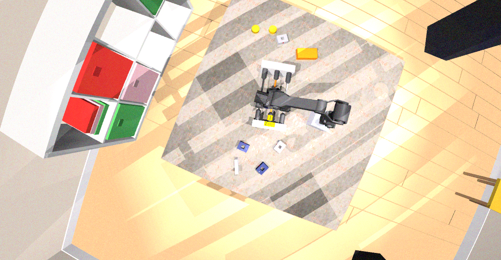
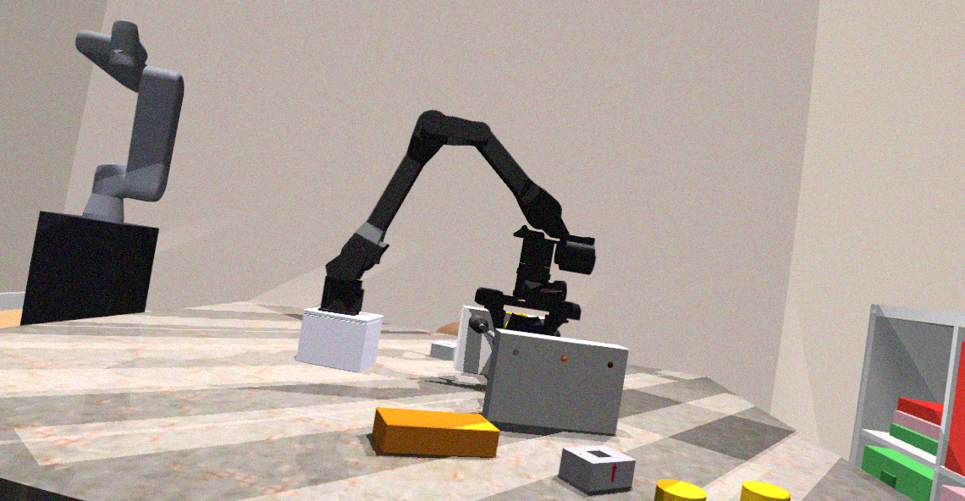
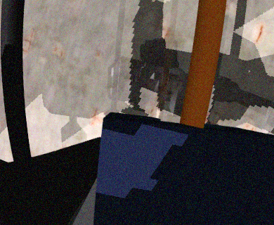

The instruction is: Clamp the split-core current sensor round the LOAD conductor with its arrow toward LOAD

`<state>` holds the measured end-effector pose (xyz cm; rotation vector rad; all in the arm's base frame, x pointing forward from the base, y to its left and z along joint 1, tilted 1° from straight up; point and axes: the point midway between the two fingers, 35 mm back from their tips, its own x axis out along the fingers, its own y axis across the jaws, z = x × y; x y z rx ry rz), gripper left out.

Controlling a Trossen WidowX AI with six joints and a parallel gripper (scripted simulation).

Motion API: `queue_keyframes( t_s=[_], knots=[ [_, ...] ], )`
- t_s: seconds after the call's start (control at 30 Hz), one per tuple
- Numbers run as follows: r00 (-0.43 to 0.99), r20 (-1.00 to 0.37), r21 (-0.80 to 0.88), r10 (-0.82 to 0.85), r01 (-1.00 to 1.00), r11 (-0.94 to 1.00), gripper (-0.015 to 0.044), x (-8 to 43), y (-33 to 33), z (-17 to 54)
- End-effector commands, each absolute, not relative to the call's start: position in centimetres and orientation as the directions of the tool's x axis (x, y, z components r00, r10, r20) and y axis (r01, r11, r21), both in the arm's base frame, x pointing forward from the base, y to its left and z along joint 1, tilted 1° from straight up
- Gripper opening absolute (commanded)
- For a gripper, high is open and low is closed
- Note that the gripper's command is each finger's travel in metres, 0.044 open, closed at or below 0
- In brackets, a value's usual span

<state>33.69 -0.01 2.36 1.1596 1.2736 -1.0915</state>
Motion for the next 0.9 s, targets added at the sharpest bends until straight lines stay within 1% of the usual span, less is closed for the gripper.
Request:
queue_keyframes(
  t_s=[0.0, 0.87],
  knots=[
    [0.027, -1.0, 0.028, 0.013, 0.995, 0.094, 0.0, 33.8, -1.0, 2.8],
    [0.018, -0.999, 0.022, 0.038, 0.993, 0.115, 0.0, 33.7, 0.0, 2.4]
  ],
)
